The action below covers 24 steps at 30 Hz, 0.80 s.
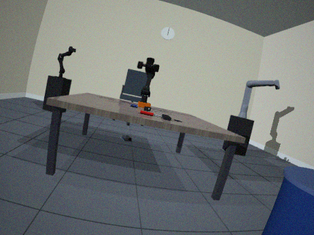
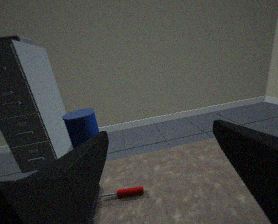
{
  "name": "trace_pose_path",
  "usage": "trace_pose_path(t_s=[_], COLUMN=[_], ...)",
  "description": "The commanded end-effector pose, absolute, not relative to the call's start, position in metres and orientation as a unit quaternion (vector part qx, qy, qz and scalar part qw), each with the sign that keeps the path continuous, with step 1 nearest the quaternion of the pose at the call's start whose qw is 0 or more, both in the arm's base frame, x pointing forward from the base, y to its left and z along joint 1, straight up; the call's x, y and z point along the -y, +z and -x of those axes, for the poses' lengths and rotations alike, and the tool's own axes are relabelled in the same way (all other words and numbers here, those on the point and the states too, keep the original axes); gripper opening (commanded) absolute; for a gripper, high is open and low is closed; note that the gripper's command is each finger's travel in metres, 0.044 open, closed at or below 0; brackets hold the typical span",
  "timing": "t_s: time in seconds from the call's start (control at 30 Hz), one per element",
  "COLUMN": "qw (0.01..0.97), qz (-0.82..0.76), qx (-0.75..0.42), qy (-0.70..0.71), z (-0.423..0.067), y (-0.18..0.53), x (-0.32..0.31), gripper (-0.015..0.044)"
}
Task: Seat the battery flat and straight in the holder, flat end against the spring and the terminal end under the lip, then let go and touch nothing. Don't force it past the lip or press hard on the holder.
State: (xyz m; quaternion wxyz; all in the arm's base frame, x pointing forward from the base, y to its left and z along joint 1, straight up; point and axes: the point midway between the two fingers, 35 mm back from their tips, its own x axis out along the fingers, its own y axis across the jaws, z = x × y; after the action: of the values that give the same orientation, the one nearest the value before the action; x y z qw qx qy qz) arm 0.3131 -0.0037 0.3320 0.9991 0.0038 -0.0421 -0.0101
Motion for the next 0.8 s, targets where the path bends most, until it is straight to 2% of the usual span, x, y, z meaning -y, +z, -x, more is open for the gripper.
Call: trace_pose_path(t_s=[0.0,0.17,0.3,0.43,0.6,0.77], qw=[0.999,0.967,0.878,0.778,0.640,0.501], qz=[0.004,0.206,0.359,0.449,0.509,0.519], qx=[0.035,-0.153,-0.307,-0.404,-0.475,-0.489], qy=[-0.011,-0.002,0.073,0.173,0.325,0.490], z=[-0.315,-0.337,-0.333,-0.315,-0.281,-0.240], y=[0.329,0.247,0.175,0.124,0.076,0.045], x=[0.004,0.020,0.035,0.044,0.051,0.053], gripper=[0.0374,0.0242,0.0237,0.0237,0.0237,0.0237])
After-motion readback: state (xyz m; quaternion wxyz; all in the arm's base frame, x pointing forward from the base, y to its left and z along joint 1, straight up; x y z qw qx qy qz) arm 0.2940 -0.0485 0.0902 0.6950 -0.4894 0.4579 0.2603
